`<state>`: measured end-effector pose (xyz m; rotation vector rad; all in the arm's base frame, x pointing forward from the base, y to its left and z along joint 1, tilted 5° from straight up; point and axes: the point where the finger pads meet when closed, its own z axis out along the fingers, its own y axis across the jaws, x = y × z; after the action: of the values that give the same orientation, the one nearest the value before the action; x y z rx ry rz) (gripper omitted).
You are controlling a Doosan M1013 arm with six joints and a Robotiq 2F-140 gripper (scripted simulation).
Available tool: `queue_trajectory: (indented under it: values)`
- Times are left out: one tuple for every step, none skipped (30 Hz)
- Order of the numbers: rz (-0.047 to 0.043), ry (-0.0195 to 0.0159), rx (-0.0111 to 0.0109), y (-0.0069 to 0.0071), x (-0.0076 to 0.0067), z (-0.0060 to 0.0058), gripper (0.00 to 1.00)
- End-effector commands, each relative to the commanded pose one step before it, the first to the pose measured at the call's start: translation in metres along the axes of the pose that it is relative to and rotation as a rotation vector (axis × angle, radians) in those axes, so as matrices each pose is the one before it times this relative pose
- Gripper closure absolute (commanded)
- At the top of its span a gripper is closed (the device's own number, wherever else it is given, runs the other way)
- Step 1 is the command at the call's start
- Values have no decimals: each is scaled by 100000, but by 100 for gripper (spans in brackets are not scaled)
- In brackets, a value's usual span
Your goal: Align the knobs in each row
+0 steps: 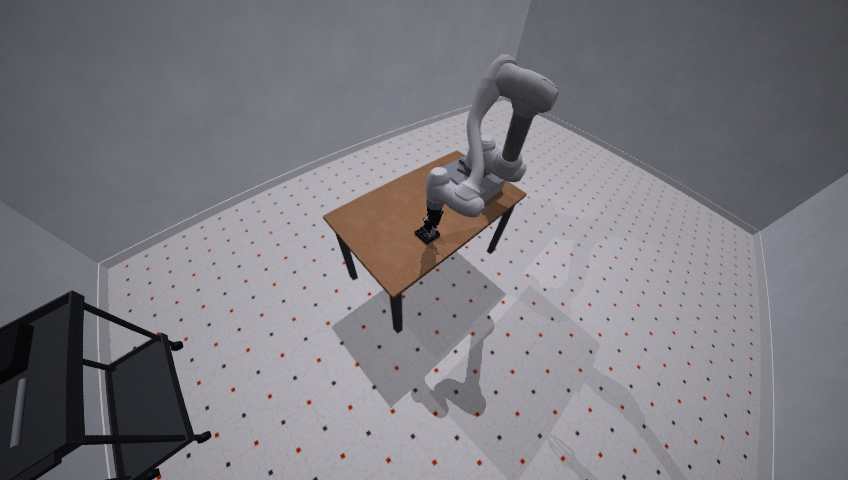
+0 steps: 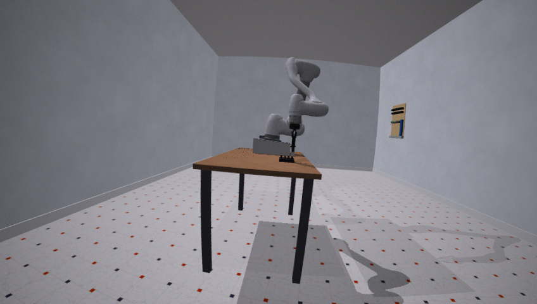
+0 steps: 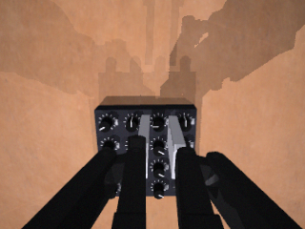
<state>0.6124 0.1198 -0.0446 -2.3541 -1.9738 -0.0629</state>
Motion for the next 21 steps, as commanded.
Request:
queue_trajectory:
  values:
    - [-2,25,-7,1,5,-12,88]
    - [0,0,0,0,0,0,88]
    - [0,0,0,0,0,0,88]
    - [0,0,0,0,0,0,88]
    - [0,0,0,0,0,0,88]
    - [0,0,0,0,0,3,88]
    - [0,0,0,0,0,8,88]
    - [0,0,0,0,0,0,88]
    - [0,0,0,0,0,0,88]
    - [0,0,0,0,0,15,88]
    - [0,0,0,0,0,23,88]
    - [0,0,0,0,0,32,88]
    - [0,0,0,0,0,41,88]
    - [0,0,0,0,0,50,88]
    - [0,0,0,0,0,58,88]
    - [0,0,0,0,0,66,88]
    - [0,0,0,0,0,73,88]
    - [0,0,0,0,0,79,88]
    - [0,0,0,0,0,83,88]
    - [0,0,0,0,0,86,88]
    - [0,0,0,0,0,87,88]
